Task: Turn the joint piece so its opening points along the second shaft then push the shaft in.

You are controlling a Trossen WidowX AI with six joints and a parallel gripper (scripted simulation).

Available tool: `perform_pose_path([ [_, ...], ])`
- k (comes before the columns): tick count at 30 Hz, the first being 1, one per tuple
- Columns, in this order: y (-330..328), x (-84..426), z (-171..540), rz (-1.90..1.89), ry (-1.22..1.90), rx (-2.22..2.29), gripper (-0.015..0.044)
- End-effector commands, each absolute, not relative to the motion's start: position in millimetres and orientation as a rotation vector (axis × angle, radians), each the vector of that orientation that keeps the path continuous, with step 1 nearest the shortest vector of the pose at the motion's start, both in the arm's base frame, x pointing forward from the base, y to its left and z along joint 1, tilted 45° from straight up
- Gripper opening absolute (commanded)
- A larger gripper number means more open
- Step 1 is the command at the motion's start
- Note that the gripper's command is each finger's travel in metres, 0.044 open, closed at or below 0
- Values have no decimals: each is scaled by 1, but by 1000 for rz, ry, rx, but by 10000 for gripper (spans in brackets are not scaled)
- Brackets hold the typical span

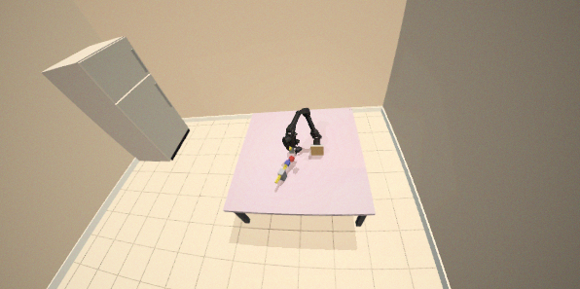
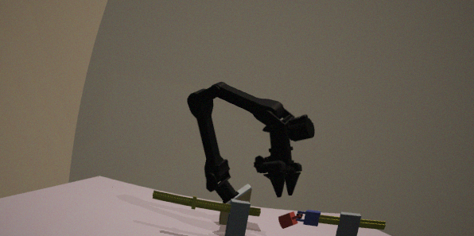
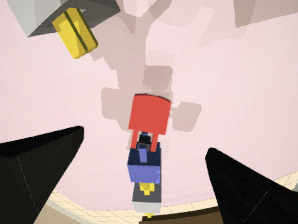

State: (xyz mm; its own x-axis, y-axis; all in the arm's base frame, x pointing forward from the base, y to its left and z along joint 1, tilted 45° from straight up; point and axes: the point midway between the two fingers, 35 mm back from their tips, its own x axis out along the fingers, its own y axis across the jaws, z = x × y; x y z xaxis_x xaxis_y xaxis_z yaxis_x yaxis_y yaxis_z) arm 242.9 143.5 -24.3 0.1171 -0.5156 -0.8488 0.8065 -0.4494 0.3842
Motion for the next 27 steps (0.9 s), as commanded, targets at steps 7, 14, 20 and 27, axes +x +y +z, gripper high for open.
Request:
perform_pose_path([
  [7,110,241,-59,-1576,308,1317,440],
  [14,87,237,-80,-1576,305,1316,440],
  [20,90,240,-83,-1576,304,1316,440],
  [27,103,255,-97,-1575,305,1318,440],
])
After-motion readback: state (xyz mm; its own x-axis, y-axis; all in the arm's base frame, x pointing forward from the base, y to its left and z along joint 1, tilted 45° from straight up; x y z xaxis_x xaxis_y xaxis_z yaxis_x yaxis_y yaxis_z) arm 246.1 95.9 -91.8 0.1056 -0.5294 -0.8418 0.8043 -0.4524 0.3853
